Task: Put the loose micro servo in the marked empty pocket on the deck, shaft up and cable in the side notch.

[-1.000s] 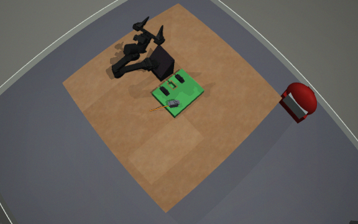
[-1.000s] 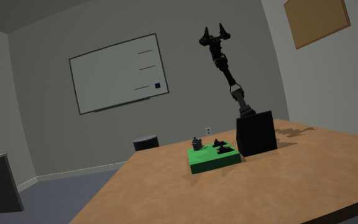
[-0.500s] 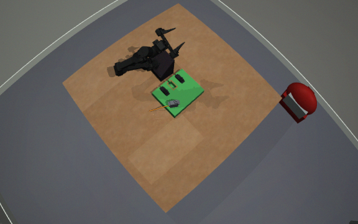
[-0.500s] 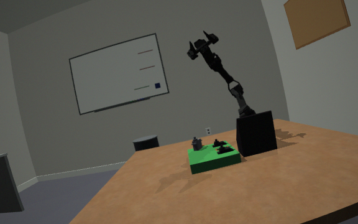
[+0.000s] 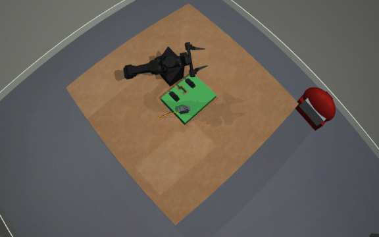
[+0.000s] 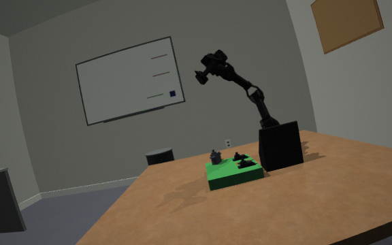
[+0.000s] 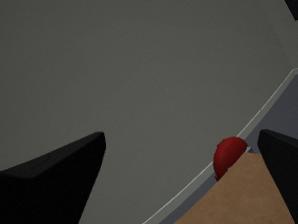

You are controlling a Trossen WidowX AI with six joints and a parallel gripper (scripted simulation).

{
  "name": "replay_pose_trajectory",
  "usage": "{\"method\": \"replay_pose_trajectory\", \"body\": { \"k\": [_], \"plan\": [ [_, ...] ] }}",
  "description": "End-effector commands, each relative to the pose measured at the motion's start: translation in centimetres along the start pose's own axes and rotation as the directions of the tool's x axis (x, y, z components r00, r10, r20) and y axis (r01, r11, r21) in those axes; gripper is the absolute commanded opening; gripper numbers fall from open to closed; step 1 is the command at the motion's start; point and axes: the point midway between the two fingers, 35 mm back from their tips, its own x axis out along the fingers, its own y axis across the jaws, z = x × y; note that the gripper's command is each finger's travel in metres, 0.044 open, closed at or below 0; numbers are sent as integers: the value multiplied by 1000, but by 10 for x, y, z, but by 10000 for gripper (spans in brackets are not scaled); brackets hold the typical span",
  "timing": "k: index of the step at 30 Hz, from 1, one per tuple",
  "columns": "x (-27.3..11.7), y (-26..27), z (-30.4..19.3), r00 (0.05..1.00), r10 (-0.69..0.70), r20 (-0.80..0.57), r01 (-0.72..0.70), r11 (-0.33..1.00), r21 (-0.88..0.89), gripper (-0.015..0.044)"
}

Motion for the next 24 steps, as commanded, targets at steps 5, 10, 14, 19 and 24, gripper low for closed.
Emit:
{"method": "replay_pose_trajectory", "body": {
  "k": [5, 10, 14, 19, 24],
  "plan": [
    [12, -53, -39, 969, -174, -176, 164, 984, -71, 440],
    [14, -84, -66, 919, -269, -287, 244, 962, -120, 440],
    [12, -107, -85, 870, -330, -367, 289, 944, -161, 440],
    [4, -136, -112, 779, -406, -478, 332, 914, -236, 440],
    [-7, -163, -138, 671, -465, -577, 346, 885, -311, 440]
  ]
}}
